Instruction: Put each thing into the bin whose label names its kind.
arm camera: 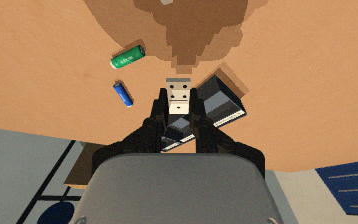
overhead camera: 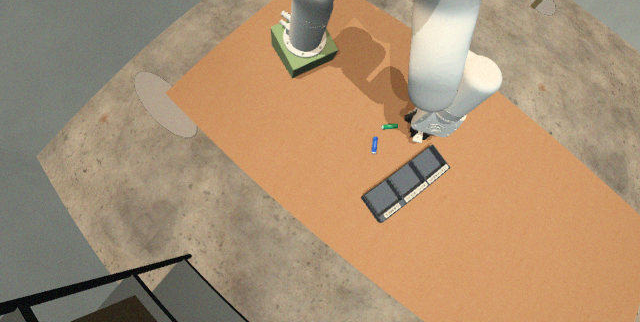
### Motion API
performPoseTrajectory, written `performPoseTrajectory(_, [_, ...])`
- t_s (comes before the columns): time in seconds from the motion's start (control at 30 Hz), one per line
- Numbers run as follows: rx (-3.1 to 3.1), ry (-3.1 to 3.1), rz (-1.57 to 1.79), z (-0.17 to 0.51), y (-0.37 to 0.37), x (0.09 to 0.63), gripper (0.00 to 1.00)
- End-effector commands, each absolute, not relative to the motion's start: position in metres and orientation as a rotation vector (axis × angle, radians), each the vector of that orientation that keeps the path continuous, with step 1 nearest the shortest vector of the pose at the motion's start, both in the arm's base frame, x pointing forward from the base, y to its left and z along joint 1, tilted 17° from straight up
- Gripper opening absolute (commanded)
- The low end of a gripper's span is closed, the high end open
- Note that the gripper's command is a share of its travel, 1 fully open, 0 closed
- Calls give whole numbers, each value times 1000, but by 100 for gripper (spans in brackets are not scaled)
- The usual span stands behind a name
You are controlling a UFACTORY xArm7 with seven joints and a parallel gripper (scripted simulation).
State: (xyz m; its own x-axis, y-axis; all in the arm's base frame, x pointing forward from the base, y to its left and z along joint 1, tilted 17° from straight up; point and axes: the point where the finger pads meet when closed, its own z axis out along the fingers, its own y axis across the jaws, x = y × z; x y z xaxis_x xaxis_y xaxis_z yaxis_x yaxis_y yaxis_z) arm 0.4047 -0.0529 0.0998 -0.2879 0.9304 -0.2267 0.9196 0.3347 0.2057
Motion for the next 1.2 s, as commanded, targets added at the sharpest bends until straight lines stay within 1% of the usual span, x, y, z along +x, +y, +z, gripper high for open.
performPoseTrajectory(0.0, [1652,2318,68,105,-81,407,0])
performPoseTrajectory(0.47, [1652,2317,67,117,-164,409,0])
performPoseTrajectory(0.63, [1652,2317,67,118,-169,409,0])
performPoseTrajectory(0.73, [1823,2190,99,120,-187,410,0])
performPoseTrajectory(1.03, [2042,1986,133,128,-240,411,0])
performPoseTrajectory(1.17, [2133,1891,151,129,-248,411,0])
